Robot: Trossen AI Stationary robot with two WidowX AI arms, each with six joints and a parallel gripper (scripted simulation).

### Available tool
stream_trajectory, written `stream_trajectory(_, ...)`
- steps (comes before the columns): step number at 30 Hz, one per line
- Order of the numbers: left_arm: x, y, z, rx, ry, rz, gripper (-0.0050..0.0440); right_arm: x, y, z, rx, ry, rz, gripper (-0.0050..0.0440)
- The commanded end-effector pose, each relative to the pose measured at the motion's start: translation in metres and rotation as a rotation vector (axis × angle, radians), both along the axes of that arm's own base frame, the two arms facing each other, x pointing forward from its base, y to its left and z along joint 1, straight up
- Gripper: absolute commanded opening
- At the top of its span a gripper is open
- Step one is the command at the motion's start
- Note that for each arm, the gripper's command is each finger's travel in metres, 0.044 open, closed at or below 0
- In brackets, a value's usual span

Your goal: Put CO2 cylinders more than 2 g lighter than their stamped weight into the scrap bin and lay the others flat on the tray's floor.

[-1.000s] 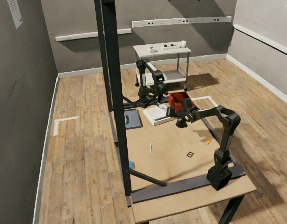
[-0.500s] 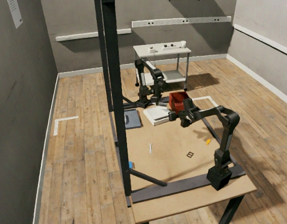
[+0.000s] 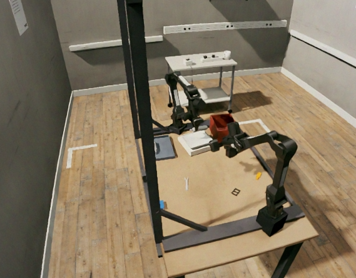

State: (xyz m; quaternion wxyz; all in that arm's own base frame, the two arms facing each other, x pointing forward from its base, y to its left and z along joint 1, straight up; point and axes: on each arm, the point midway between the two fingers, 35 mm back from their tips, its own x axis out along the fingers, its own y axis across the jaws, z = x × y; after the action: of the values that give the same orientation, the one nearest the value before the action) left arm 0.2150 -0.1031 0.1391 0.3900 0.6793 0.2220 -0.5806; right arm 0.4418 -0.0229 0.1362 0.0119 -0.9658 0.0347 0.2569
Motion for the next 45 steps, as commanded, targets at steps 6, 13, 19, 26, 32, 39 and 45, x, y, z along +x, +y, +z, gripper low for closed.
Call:
stream_trajectory(6,0.001,-0.002,0.006,-0.045,-0.050,0.215,-0.0050,0.000,-0.002,0.002,-0.007,-0.006,-0.005,0.0440)
stream_trajectory(13,0.016,-0.010,0.010,-0.052,-0.057,0.224,-0.0050,0.000,-0.002,0.002,-0.007,-0.006,-0.005,0.0440)
stream_trajectory(19,0.051,-0.026,0.011,-0.054,-0.059,0.223,-0.0050,0.002,-0.001,0.011,-0.006,-0.026,-0.001,0.0440)
stream_trajectory(26,0.091,-0.045,0.012,-0.056,-0.061,0.223,-0.0050,0.002,-0.001,0.011,-0.006,-0.026,-0.001,0.0440)
stream_trajectory(32,0.111,-0.055,0.012,-0.055,-0.059,0.224,-0.0050,0.002,-0.001,0.011,-0.006,-0.026,-0.001,0.0440)
stream_trajectory(39,0.113,-0.056,0.011,-0.053,-0.056,0.224,-0.0050,0.002,-0.001,0.011,-0.006,-0.026,-0.001,0.0440)
stream_trajectory(45,0.115,-0.056,0.013,-0.053,-0.056,0.223,-0.0050,0.002,-0.001,0.011,-0.006,-0.026,-0.001,0.0440)
